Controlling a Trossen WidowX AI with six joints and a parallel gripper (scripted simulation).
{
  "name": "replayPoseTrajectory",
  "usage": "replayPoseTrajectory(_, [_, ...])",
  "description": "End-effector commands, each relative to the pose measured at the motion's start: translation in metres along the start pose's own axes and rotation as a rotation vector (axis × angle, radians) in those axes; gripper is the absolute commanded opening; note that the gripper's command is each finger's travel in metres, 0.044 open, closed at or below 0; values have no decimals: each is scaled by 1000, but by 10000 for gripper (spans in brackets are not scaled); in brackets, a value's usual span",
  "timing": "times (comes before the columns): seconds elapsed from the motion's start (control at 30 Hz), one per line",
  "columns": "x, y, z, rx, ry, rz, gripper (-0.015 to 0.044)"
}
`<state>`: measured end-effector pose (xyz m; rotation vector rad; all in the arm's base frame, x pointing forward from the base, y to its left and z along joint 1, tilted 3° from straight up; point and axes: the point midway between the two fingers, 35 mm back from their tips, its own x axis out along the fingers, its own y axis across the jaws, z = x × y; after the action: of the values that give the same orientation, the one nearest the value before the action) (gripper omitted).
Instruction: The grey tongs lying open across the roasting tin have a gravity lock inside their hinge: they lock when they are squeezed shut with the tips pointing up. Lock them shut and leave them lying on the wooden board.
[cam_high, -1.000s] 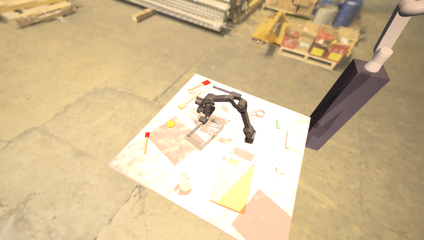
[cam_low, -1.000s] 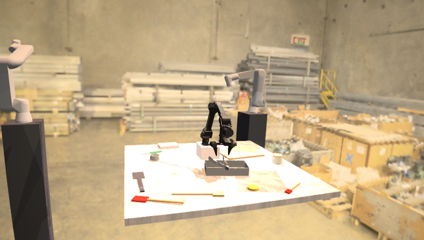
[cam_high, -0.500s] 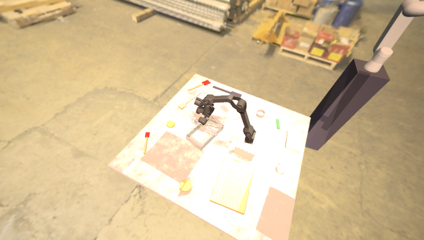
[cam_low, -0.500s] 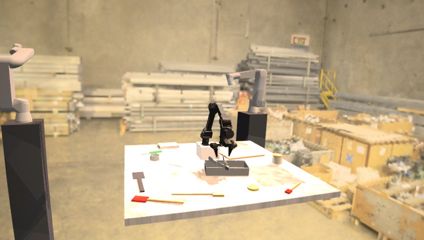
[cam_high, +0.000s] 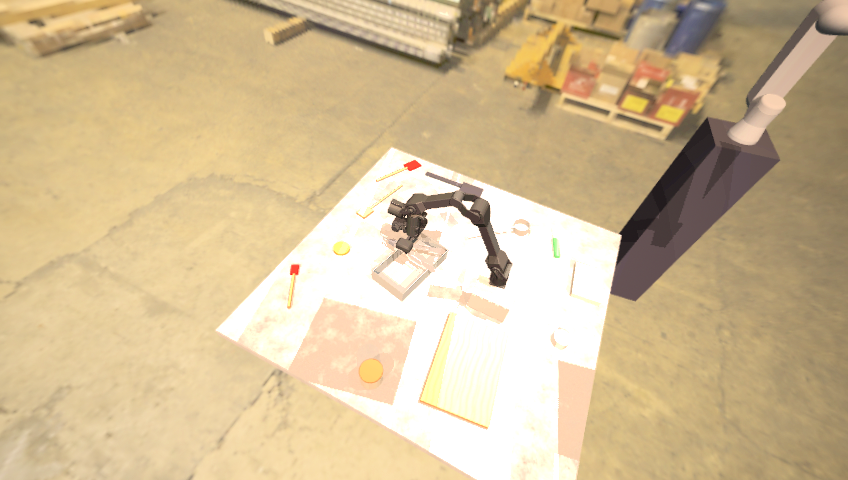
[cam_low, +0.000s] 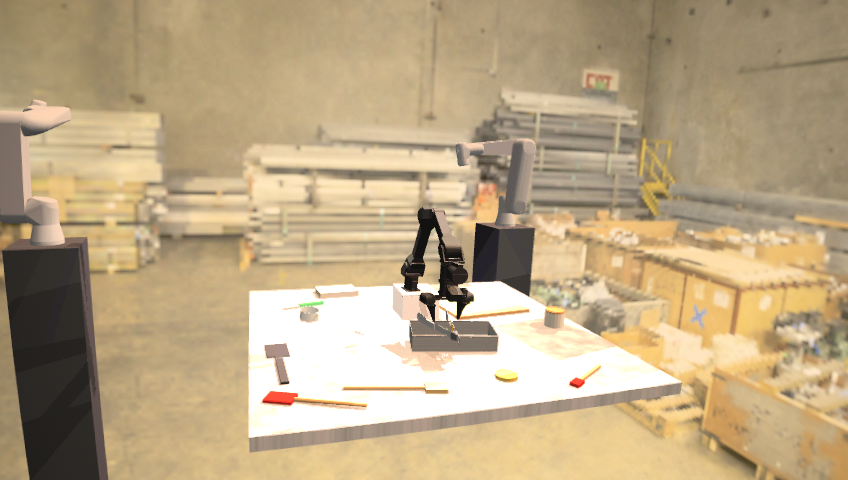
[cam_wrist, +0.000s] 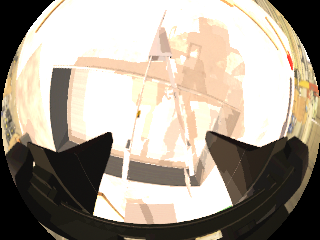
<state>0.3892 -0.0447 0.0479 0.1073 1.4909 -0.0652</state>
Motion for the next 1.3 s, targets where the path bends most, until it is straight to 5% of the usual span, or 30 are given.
replayPoseTrajectory(0.0, [9, 1, -2, -2, 11, 4, 440])
replayPoseTrajectory(1.27, [68, 1, -7, -2, 11, 4, 440])
